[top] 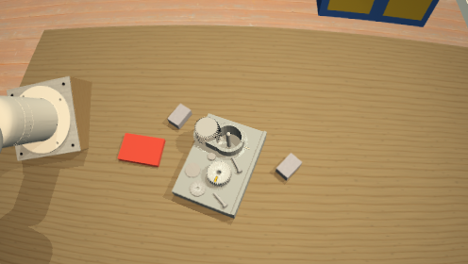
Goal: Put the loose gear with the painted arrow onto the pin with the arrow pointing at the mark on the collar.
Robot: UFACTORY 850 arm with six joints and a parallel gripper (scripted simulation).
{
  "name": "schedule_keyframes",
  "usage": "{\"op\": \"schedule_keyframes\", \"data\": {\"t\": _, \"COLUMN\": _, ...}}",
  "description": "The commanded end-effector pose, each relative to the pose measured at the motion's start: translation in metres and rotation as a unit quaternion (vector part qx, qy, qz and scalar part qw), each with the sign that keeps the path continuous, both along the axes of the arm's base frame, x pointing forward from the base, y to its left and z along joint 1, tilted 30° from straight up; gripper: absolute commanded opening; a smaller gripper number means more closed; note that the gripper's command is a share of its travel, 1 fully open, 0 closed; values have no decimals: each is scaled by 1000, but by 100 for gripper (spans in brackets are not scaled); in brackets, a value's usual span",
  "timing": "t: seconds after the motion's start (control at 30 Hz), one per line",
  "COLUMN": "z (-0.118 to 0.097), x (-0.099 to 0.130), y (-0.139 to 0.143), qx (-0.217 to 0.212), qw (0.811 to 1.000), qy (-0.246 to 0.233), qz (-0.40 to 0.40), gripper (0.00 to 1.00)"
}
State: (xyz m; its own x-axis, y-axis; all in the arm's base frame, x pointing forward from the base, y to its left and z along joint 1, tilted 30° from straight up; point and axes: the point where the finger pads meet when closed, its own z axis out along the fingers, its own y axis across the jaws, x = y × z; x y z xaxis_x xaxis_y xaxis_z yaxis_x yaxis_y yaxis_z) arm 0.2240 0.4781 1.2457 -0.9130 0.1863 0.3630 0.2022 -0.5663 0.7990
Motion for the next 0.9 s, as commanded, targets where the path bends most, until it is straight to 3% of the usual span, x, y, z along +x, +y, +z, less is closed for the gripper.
{"op": "schedule_keyframes", "data": {"t": 0.0, "z": 0, "x": 0, "y": 0, "qx": 0, "qw": 1000, "qy": 0, "qz": 0, "gripper": 100}}
{"op": "schedule_keyframes", "data": {"t": 0.6, "z": -2, "x": 2, "y": 1, "qx": -3, "qw": 1000, "qy": -1, "qz": -2, "gripper": 100}}
{"op": "schedule_keyframes", "data": {"t": 0.7, "z": -24, "x": 23, "y": 18, "qx": -36, "qw": 999, "qy": -13, "qz": -28, "gripper": 100}}
{"op": "schedule_keyframes", "data": {"t": 0.77, "z": -58, "x": 56, "y": 38, "qx": -91, "qw": 993, "qy": -32, "qz": -66, "gripper": 100}}
{"op": "schedule_keyframes", "data": {"t": 0.87, "z": -92, "x": 86, "y": 47, "qx": -173, "qw": 977, "qy": -58, "qz": -112, "gripper": 100}}
